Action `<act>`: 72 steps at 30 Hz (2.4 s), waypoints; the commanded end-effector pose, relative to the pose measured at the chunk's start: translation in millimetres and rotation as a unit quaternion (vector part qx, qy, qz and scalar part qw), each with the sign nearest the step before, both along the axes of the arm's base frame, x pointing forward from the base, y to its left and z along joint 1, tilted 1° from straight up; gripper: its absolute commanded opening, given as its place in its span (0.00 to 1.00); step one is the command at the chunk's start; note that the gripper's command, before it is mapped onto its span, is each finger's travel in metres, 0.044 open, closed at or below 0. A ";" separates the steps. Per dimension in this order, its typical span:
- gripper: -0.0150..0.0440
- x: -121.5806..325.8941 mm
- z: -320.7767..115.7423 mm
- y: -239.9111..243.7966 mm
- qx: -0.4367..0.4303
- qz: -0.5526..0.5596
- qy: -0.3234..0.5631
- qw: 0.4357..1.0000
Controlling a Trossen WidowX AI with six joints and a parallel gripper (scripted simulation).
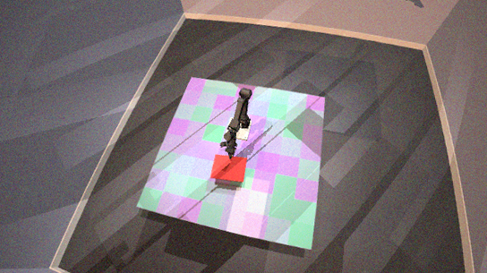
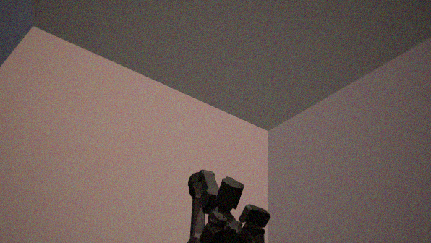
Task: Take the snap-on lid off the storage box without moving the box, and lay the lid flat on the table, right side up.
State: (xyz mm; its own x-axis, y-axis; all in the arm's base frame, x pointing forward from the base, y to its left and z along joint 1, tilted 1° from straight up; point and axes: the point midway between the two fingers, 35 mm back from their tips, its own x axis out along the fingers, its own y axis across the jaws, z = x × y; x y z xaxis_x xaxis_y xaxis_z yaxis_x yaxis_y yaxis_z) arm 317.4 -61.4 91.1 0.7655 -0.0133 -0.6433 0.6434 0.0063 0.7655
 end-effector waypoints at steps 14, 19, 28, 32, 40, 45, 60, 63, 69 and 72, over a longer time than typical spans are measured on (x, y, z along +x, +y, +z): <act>0.44 2.3 -3.0 -0.4 0.000 -0.003 0.000 1.000; 0.25 2.3 -3.0 -0.4 0.000 -0.003 0.000 1.000; 0.25 2.0 -1.5 0.4 0.000 0.000 0.000 1.000; 0.25 2.0 -0.7 0.4 0.000 0.000 0.000 1.000; 0.25 1.6 0.9 0.5 0.000 0.000 0.000 1.000; 0.25 1.2 1.9 0.6 0.000 0.000 0.000 1.000; 0.25 0.7 5.0 0.8 0.000 0.000 0.000 1.000; 0.25 0.6 5.6 0.8 0.000 0.000 0.000 1.000; 0.25 0.5 6.8 0.9 0.000 0.000 0.000 1.000; 0.25 0.4 7.4 0.9 0.000 0.000 0.000 1.000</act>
